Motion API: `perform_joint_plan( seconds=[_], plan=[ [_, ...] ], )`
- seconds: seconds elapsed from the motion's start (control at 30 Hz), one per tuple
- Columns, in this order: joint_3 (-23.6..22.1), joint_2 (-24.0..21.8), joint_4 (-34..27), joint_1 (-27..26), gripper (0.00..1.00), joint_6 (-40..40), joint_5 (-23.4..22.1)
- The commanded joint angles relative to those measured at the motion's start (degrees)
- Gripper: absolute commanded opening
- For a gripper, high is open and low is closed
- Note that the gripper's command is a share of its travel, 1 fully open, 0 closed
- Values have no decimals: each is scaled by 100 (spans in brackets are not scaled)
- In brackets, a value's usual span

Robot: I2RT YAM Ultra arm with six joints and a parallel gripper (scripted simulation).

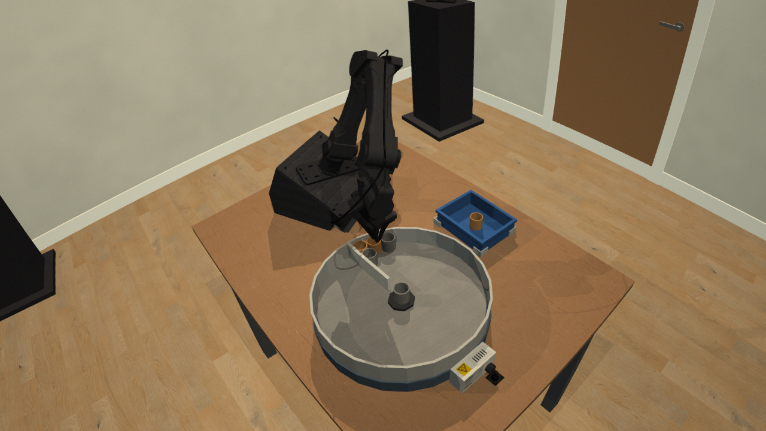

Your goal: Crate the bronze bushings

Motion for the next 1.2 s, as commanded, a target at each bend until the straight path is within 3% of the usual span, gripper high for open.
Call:
perform_joint_plan(
  seconds=[0.0, 0.87, 0.93, 1.03, 1.17],
  plan=[
    [177, -188, -70, -82, 13, -29, 91],
    [161, -181, 97, -37, 13, 18, 92],
    [-116, -57, 176, 68, 13, 70, 98],
    [-174, 94, 274, 56, 13, 110, 114],
    [18, -106, 296, 19, 13, 121, 115]
  ],
)
